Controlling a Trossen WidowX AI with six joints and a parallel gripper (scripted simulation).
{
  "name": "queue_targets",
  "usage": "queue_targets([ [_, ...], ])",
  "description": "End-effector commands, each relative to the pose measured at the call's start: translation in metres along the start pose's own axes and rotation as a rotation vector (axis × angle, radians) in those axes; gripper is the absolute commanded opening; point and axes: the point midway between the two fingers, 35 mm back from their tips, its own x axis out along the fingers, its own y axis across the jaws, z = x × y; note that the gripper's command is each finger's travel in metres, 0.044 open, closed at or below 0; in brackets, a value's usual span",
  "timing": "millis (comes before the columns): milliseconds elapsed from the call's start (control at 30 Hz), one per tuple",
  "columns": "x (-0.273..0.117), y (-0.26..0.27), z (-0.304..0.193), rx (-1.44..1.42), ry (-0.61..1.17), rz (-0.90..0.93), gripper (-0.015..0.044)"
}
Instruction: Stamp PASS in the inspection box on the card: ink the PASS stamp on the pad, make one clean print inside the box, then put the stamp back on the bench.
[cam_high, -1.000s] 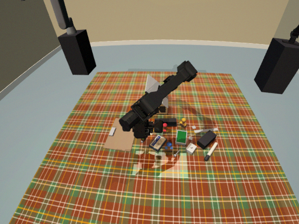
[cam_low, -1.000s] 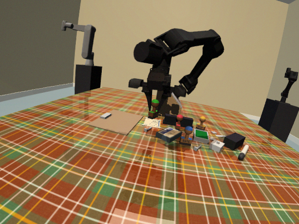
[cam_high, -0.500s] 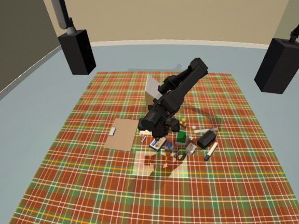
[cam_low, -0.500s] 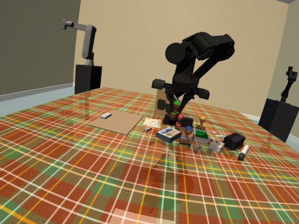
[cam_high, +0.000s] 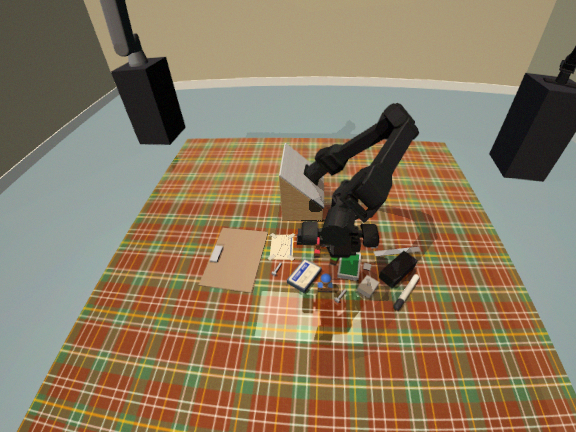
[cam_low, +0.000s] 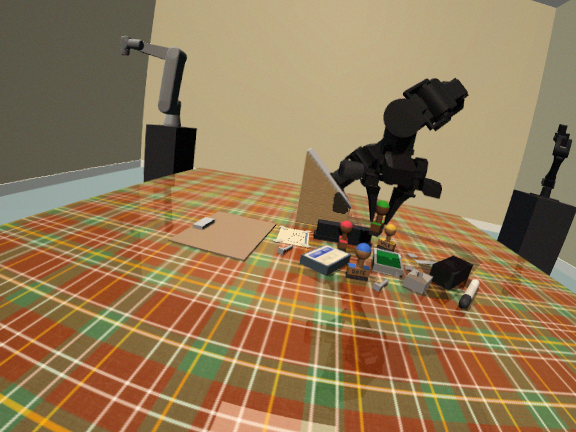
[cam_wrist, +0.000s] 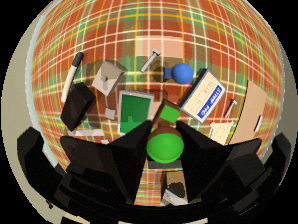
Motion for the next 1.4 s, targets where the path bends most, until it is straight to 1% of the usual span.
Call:
queue_targets([
  [0,0.001,0.018,-0.011,0.007,0.001,0.008,0.0],
  [233,0.002,0.046,-0.029,0.006,0.004,0.017,0.0],
  [1367,0.023,0.047,-0.028,0.003,0.004,0.017,0.0],
])
